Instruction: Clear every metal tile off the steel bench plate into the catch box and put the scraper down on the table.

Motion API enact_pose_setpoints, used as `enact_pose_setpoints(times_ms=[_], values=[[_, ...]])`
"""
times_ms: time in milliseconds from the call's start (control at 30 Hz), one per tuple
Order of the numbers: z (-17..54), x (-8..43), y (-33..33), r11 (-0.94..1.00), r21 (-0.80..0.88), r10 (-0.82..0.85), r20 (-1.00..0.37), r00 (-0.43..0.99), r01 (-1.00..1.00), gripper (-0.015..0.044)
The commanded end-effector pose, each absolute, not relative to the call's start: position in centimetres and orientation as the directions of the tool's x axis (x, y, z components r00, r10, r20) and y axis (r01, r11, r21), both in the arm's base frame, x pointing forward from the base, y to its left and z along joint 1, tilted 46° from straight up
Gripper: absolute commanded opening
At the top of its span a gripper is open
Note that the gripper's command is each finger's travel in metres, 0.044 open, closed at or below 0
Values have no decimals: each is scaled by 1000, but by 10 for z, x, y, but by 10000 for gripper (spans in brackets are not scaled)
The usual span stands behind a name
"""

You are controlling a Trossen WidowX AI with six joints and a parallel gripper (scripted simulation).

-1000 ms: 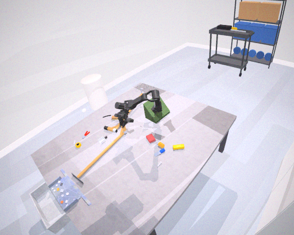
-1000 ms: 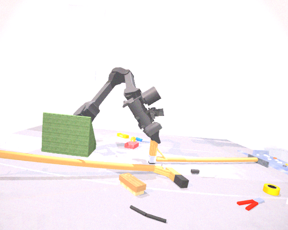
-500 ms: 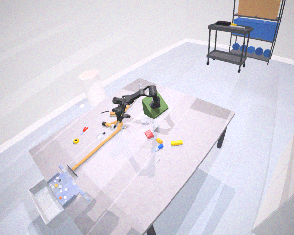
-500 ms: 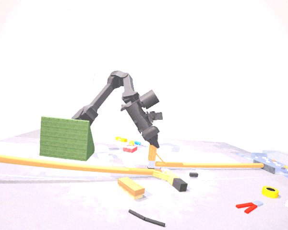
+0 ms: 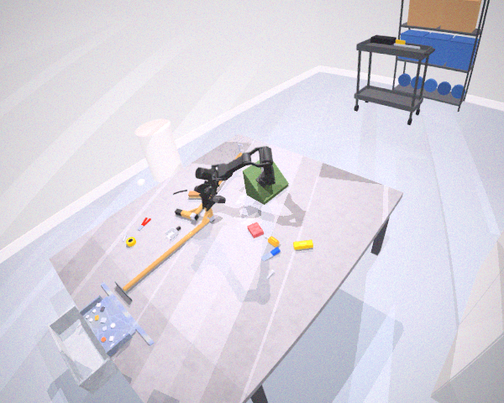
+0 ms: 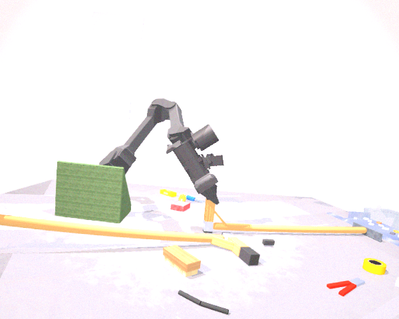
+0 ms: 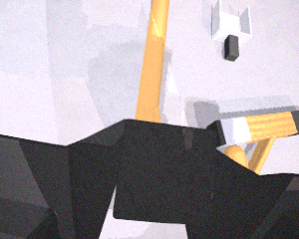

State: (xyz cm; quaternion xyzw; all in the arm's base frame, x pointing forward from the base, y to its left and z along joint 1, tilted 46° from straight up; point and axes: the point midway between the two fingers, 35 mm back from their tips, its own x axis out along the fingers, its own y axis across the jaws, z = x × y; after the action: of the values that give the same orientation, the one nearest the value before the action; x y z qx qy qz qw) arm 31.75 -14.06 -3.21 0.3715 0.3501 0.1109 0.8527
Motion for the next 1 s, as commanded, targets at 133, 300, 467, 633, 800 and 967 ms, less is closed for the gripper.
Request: enact_pose_setpoints(times_ms=[133,300,467,633,800,967], values=[[-31,304,-141,702,708,441,-517,734,77,0],[-33,292,-140,702,708,441,-518,733,79,0],[-34,281,-138,701,709,441,-518,733,80,0],[-35,270,-136,700,710,440,-517,734,80,0],[-33,270,-134,700,710,440,-518,733,81,0],[-28,271,-130,699,710,441,-520,732,84,0]])
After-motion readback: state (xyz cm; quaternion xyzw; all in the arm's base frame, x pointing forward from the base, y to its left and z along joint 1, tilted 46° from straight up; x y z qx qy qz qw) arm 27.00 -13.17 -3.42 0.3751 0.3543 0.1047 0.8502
